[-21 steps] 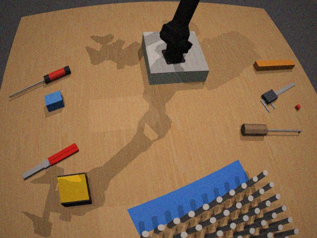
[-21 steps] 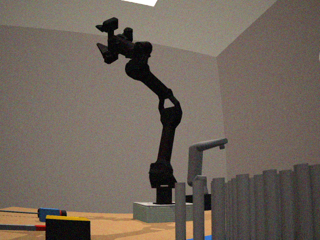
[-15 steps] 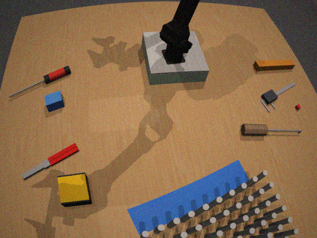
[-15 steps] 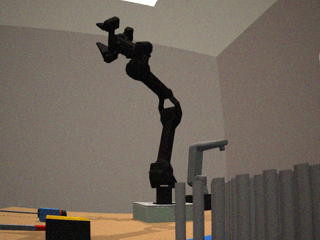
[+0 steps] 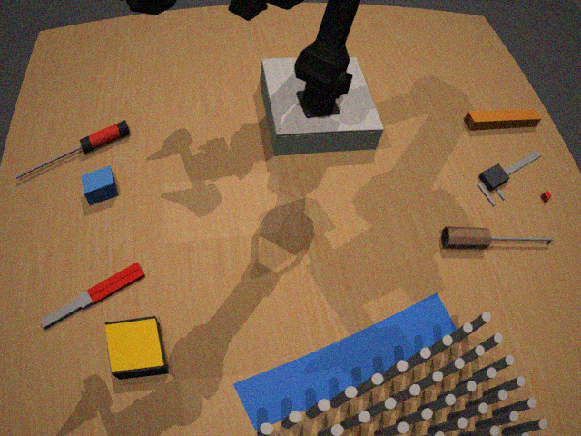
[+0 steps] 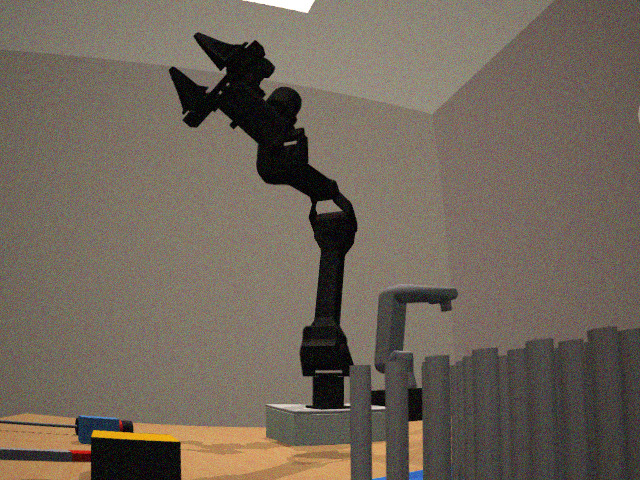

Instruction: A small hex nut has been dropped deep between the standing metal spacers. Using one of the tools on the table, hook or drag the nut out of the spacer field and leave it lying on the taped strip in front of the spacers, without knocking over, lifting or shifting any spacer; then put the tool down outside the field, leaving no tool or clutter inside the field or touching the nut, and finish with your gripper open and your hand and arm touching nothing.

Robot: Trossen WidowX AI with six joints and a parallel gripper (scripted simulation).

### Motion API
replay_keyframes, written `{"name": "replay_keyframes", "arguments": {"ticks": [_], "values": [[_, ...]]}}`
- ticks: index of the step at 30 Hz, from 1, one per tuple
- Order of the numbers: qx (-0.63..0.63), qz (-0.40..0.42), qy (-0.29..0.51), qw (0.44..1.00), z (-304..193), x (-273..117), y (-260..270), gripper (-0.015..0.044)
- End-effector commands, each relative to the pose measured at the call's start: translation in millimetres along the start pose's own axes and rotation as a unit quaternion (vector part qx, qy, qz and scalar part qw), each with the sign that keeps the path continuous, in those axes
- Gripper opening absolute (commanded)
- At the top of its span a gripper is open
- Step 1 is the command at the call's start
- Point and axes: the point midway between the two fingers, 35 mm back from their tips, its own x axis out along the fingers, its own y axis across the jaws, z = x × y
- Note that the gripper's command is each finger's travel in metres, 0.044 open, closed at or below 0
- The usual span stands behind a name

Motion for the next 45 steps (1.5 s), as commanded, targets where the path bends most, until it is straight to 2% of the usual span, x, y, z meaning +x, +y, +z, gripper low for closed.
{"name": "replay_keyframes", "arguments": {"ticks": [1, 9, 19, 26, 32, 34, 45], "values": [[0.013, 0.105, 0.056, 0.993, -50.6, -27.7, 52.0, 0.044], [0.039, 0.267, 0.147, 0.952, -119.3, -99.9, 125.2, 0.044], [0.088, 0.437, 0.269, 0.854, -180.7, -225.9, 182.9, 0.044], [0.1, 0.549, 0.356, 0.749, -212.9, -330.7, 197.1, 0.044], [0.107, 0.625, 0.429, 0.643, -229.1, -421.5, 187.2, 0.044], [0.108, 0.634, 0.438, 0.628, -230.4, -433.2, 184.4, 0.044], [0.108, 0.634, 0.438, 0.628, -230.5, -433.6, 184.3, 0.044]]}}
